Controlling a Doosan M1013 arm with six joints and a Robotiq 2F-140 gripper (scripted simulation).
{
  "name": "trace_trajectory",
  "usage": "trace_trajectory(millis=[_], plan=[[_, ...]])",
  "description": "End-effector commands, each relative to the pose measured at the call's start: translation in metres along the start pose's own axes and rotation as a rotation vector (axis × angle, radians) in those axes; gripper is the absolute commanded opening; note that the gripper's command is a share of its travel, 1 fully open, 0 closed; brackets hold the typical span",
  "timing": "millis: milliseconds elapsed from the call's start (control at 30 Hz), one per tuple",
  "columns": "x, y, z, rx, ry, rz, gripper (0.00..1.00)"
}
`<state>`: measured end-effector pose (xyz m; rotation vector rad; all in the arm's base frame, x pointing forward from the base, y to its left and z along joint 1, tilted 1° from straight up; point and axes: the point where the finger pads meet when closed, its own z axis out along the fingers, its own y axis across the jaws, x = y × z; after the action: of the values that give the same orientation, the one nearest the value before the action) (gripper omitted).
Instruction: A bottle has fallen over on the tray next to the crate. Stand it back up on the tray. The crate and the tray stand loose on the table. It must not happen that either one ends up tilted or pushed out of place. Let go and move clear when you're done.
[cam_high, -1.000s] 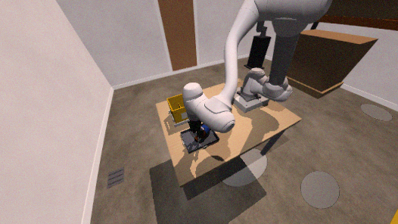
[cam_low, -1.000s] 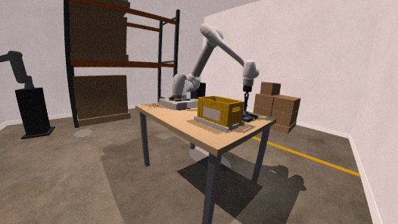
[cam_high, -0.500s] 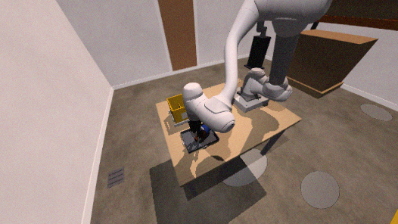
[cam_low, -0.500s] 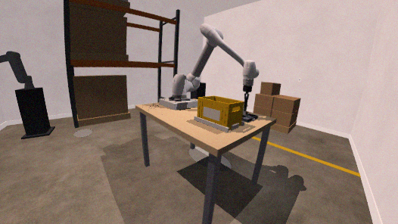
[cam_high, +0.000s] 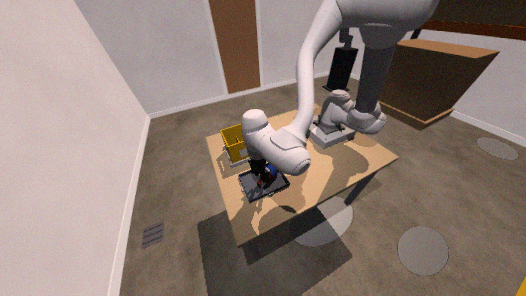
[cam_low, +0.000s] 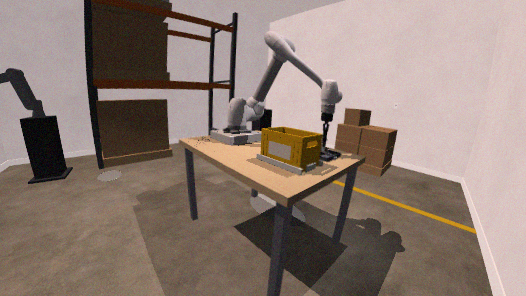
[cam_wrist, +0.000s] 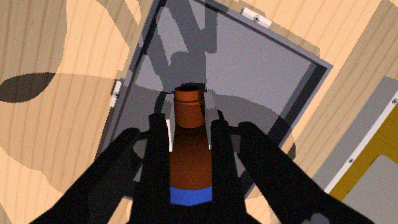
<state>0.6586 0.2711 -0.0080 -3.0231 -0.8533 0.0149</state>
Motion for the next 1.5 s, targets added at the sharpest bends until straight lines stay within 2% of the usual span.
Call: trace_trajectory(millis=[0,1467], plan=[[0.0,-0.0001,-0.0001,0.0,0.0,0.0,0.1],[0.0,-0.0001,-0.0064,0.0,0.0,0.0,0.1]])
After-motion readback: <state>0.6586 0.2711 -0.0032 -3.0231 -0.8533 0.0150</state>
